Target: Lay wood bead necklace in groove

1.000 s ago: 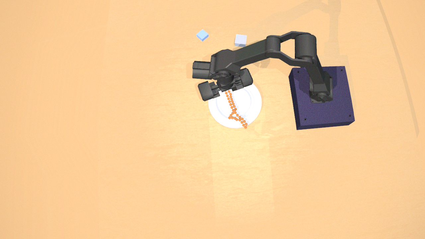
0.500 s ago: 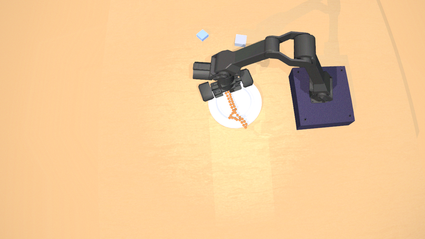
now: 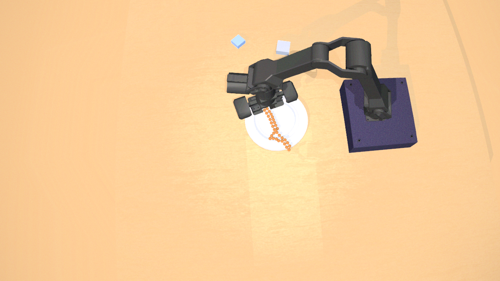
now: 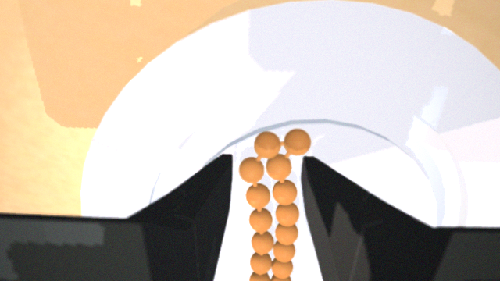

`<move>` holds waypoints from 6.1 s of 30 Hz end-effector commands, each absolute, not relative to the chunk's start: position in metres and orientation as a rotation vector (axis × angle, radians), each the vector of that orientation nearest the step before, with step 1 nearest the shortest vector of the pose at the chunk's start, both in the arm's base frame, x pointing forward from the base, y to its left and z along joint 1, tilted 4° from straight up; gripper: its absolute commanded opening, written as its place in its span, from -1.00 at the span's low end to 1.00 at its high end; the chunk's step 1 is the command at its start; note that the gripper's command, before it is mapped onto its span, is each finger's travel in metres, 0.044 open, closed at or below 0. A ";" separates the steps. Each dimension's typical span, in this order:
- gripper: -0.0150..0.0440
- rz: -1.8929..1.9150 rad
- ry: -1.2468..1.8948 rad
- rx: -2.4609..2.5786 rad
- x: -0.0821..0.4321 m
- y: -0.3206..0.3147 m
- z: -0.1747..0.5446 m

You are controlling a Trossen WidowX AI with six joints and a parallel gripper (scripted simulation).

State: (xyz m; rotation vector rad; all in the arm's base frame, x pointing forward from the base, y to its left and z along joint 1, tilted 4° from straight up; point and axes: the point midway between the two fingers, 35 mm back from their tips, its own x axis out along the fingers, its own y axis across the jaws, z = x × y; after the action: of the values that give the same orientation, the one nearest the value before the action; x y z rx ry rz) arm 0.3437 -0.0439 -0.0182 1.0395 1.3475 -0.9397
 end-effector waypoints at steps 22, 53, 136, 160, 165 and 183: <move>-0.49 -0.939 1.346 1.040 0.344 -0.044 -0.018; -0.49 -0.941 1.346 1.045 0.343 -0.044 -0.012; 0.56 -0.671 1.441 0.778 0.350 -0.030 0.014; 0.56 -0.665 1.450 0.772 0.349 -0.028 -0.019; 0.20 -0.669 1.449 0.772 0.350 -0.028 -0.017; -0.49 -0.669 1.449 0.772 0.350 -0.028 -0.017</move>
State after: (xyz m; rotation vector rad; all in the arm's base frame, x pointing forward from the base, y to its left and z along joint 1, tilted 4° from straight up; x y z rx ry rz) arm 0.3494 -0.0284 -0.0170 0.7705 1.4487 -0.6707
